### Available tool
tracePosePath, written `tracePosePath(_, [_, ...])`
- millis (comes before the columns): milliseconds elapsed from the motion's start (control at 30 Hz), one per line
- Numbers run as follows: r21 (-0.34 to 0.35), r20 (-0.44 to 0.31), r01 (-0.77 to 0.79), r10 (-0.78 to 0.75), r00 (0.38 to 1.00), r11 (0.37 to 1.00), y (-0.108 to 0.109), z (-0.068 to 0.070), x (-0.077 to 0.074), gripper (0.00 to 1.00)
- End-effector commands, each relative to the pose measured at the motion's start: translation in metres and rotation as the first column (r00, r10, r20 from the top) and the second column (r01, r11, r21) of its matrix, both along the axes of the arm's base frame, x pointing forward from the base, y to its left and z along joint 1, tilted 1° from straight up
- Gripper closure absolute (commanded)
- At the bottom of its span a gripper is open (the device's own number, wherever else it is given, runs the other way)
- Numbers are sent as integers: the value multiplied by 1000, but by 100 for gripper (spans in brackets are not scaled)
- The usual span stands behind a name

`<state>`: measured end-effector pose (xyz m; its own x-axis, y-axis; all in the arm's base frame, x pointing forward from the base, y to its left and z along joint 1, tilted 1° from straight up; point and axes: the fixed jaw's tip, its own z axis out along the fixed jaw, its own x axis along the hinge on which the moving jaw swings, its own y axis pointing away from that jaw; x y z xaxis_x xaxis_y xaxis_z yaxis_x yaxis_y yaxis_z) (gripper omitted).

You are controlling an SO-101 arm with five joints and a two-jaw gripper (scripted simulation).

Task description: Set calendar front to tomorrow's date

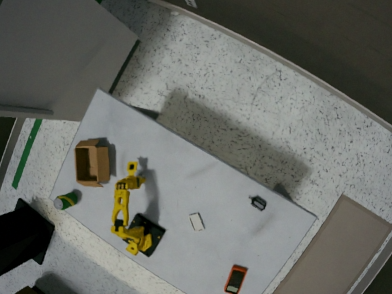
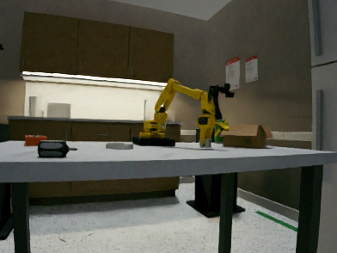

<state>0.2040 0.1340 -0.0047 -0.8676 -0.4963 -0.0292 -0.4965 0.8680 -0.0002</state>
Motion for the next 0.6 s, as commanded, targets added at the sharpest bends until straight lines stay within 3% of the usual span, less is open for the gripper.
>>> tracePosePath(0, [-17,-30,2,-2,1000,1000,-1,-9,-6,100])
tracePosePath(233, [-17,-30,2,-2,1000,1000,-1,-9,-6,99])
tracePosePath(567, [-17,-30,2,-2,1000,1000,-1,-9,-6,82])
